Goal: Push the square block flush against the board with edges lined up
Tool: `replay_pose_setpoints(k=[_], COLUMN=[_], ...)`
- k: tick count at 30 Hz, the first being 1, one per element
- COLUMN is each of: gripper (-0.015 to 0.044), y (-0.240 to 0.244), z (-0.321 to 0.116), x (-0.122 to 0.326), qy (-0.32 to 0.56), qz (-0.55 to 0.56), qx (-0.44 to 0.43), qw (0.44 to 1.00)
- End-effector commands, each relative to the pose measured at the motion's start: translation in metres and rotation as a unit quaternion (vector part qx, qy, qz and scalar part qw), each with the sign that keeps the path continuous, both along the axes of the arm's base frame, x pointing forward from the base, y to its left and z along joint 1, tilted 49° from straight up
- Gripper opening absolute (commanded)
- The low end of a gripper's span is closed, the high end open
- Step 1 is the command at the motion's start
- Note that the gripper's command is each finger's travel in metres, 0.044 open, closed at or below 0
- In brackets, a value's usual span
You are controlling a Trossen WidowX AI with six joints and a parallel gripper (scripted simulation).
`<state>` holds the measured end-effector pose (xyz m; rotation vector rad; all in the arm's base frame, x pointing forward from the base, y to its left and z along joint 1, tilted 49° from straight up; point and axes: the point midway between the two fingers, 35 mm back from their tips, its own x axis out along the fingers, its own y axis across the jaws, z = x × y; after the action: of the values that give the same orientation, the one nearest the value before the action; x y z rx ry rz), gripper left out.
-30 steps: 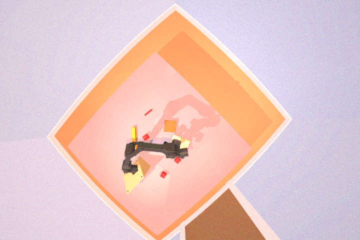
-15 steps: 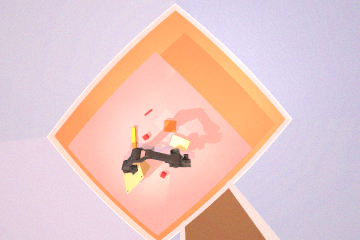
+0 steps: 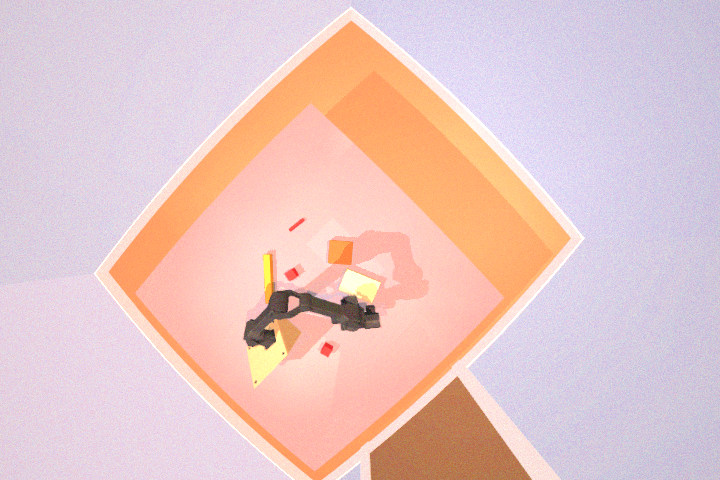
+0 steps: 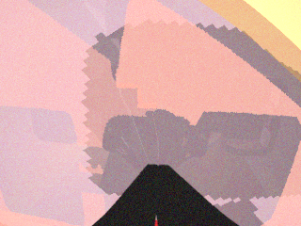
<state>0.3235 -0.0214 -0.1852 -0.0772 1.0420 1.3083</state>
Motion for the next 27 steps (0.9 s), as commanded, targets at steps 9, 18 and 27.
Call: replay_pose_setpoints(k=[9, 18, 27], gripper=[0.0, 0.0, 0.0], y=[-0.014, -0.023, -0.032], z=[-0.007, -0.016, -0.025], x=[-0.004, -0.012, -0.02], qy=[-0.006, -0.006, -0.006], qz=[-0.009, -0.009, -0.009], qx=[-0.003, -0.004, -0.005], qw=[1.0, 1.0, 1.0])
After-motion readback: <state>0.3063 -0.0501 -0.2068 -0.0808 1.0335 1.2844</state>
